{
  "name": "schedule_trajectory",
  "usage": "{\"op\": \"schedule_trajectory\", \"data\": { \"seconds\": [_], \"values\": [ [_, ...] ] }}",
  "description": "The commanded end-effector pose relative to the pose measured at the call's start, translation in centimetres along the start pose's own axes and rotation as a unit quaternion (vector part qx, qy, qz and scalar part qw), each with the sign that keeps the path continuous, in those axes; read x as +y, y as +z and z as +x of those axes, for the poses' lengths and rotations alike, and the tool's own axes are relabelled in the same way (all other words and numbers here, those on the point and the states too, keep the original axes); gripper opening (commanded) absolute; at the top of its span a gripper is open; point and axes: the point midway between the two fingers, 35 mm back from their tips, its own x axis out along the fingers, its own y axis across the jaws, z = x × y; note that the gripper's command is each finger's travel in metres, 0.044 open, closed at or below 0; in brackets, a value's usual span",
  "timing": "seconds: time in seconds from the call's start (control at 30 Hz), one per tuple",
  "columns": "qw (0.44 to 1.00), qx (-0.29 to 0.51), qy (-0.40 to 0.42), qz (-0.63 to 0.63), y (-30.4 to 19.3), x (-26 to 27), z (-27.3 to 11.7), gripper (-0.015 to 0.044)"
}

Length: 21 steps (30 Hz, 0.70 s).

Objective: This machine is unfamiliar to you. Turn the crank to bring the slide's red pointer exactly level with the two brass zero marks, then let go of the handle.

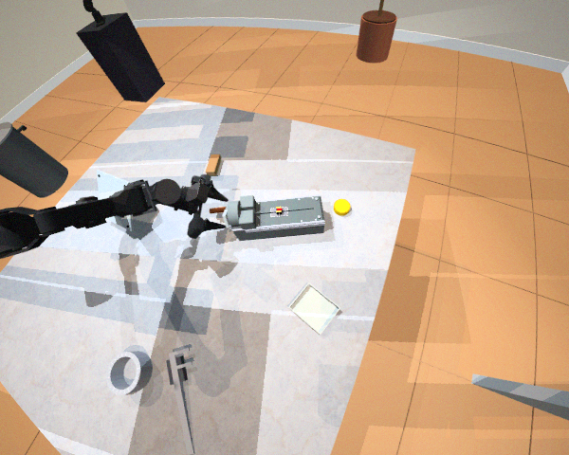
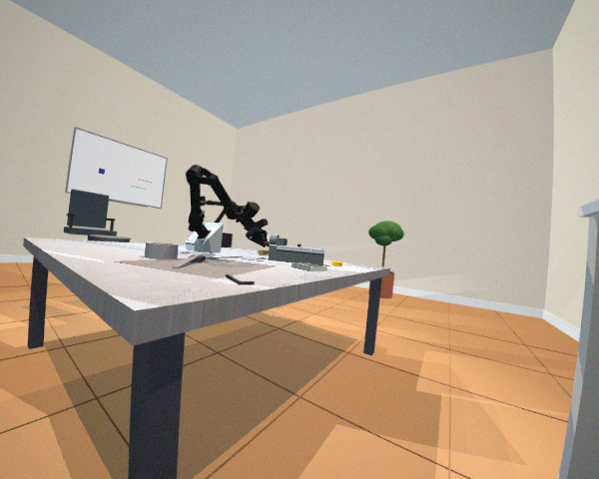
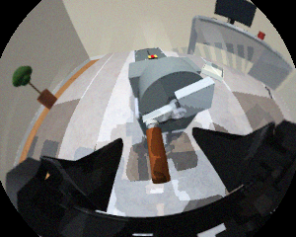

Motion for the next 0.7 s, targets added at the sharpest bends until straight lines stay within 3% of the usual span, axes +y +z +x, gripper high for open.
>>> {"op": "schedule_trajectory", "data": {
  "seconds": [0.0,0.13,0.67],
  "values": [
    [1.0,0.006,0.006,-0.008,-0.9,0.43,0.28,0.044],
    [1.0,0.006,0.006,-0.008,-0.9,0.43,0.28,0.044],
    [1.0,0.006,0.006,-0.008,-0.9,0.43,0.28,0.002]
  ]
}}
